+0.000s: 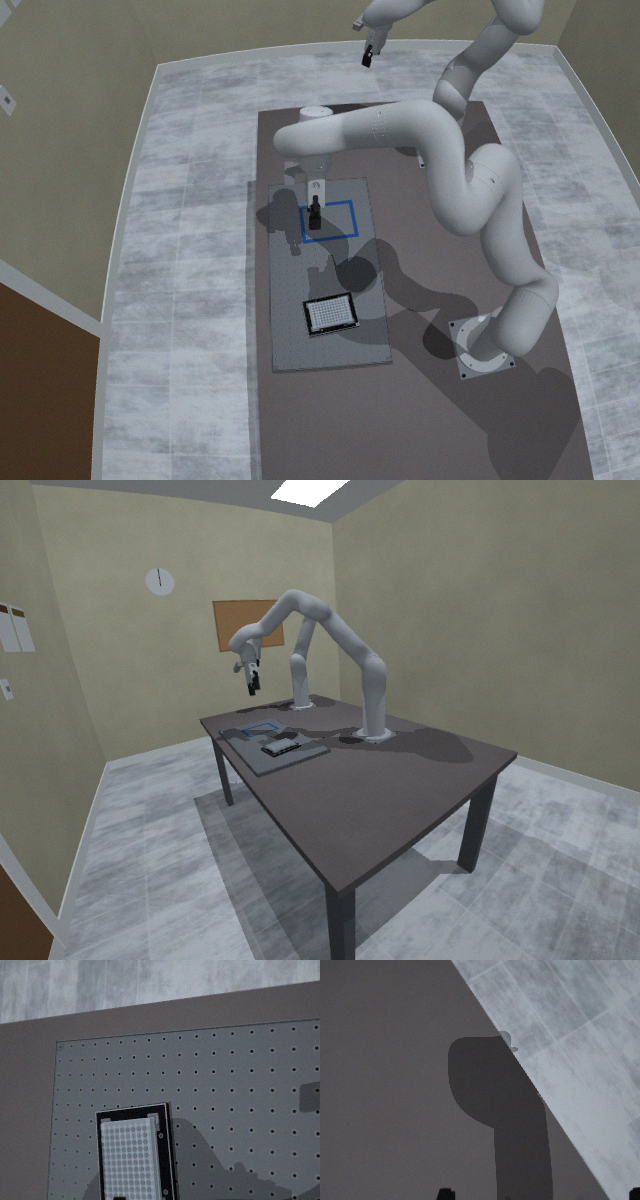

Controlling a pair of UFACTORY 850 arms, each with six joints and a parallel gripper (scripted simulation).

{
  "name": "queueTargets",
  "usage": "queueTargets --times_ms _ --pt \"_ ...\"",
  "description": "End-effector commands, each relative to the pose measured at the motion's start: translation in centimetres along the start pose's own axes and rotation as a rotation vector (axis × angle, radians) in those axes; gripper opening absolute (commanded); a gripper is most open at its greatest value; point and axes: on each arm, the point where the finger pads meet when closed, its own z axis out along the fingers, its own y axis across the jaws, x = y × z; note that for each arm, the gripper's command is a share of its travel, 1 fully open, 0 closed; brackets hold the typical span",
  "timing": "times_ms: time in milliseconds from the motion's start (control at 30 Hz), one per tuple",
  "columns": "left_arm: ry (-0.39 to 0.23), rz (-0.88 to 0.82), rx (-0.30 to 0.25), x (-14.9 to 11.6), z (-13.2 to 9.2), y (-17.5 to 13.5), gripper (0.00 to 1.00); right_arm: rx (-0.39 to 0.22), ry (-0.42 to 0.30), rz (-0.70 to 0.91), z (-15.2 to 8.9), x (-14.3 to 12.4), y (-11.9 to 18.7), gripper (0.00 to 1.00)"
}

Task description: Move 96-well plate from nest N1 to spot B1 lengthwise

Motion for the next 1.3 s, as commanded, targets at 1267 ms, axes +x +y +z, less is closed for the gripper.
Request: queueTargets --times_ms 1267 --pt "-0.144 -0.006 -0.296 -1.5 13.7 -5.0 1.00 0.000 0.002 0.000 -0.1 0.1 0.0 1.00"
